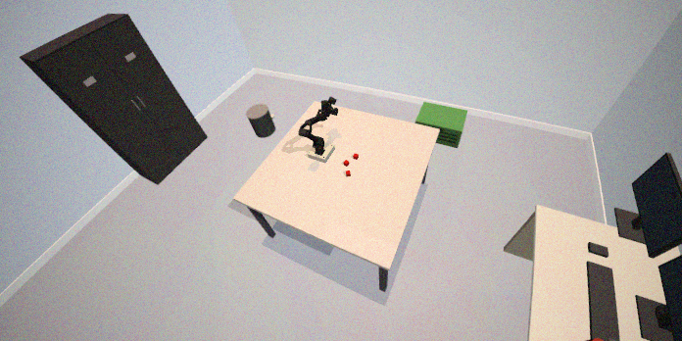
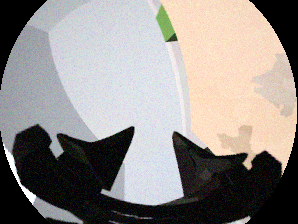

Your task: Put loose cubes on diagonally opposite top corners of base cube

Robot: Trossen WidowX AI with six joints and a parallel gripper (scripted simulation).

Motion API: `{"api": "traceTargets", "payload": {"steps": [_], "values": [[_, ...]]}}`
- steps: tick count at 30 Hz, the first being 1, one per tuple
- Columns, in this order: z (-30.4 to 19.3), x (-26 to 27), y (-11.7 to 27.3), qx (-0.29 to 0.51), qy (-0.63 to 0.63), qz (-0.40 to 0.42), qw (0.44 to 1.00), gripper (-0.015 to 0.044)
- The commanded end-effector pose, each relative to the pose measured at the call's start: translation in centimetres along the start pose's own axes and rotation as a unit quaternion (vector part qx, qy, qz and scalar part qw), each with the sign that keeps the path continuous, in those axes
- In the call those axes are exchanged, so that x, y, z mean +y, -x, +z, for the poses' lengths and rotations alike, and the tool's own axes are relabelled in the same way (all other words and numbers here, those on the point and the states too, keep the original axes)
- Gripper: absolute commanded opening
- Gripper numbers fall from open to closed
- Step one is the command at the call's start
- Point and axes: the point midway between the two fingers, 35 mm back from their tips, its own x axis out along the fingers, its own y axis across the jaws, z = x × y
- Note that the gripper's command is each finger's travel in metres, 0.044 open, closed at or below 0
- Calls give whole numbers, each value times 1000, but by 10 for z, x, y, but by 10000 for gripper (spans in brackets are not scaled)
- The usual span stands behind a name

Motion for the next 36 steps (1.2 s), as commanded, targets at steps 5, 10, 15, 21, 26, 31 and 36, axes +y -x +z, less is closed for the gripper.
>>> {"api": "traceTargets", "payload": {"steps": [5, 10, 15, 21, 26, 31, 36], "values": [[40, 5, 0, -68, 87, -20, 994, 265], [63, 7, 3, -103, 134, -38, 985, 265], [85, 9, 7, -136, 178, -60, 973, 265], [111, 10, 15, -171, 229, -91, 954, 265], [132, 11, 23, -197, 268, -120, 936, 265], [153, 11, 33, -218, 304, -152, 915, 265], [172, 11, 44, -236, 336, -187, 892, 265]]}}
